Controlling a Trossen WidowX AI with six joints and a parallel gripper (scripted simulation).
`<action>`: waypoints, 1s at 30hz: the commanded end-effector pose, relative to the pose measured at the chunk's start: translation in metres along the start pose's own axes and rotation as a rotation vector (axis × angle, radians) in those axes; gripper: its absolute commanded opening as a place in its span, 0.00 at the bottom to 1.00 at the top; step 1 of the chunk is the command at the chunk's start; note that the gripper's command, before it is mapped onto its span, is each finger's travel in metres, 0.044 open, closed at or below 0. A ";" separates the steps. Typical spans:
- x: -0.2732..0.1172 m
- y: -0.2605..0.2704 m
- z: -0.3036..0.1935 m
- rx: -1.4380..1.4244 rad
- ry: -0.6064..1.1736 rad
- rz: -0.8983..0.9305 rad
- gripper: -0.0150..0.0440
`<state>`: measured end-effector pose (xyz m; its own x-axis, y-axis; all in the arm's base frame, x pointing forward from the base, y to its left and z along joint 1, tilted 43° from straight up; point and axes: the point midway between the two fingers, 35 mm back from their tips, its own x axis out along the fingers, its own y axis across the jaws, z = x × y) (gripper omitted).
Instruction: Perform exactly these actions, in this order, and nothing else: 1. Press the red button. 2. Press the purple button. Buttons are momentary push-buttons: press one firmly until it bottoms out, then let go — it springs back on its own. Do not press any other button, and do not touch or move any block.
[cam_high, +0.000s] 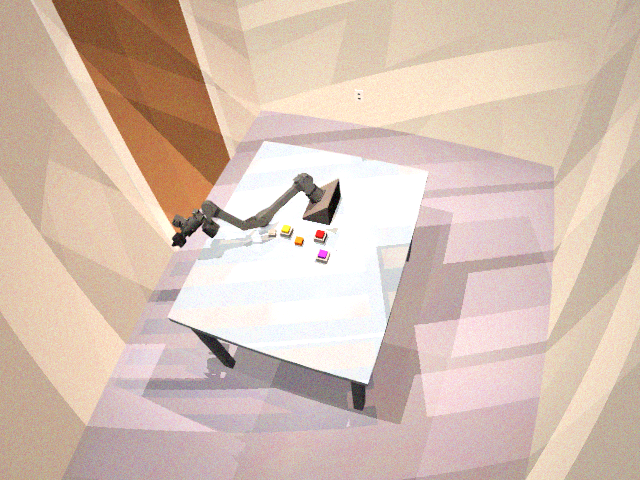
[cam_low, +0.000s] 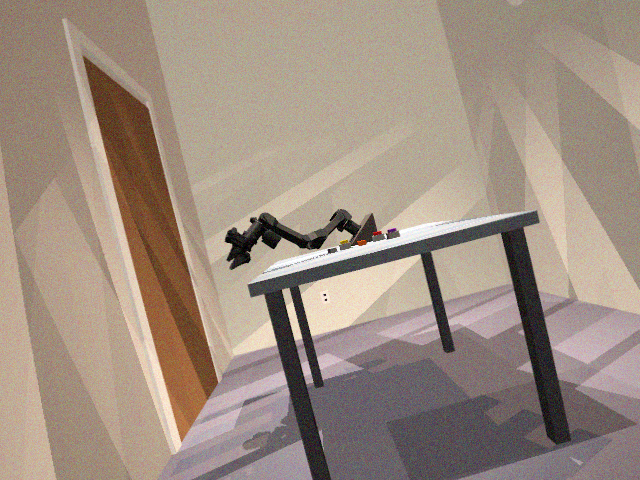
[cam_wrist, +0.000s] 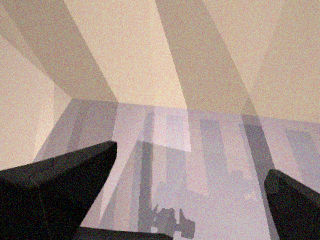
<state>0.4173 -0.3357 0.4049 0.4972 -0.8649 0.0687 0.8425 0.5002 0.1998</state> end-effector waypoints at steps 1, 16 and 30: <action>-0.003 0.002 0.008 0.014 -0.022 0.015 0.93; -0.104 -0.073 0.226 0.635 -0.617 0.227 0.93; -0.280 -0.133 0.353 0.988 -1.099 0.659 0.93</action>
<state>0.1337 -0.2146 0.6848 0.0340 -0.4636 0.8854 -0.0129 0.8856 0.4642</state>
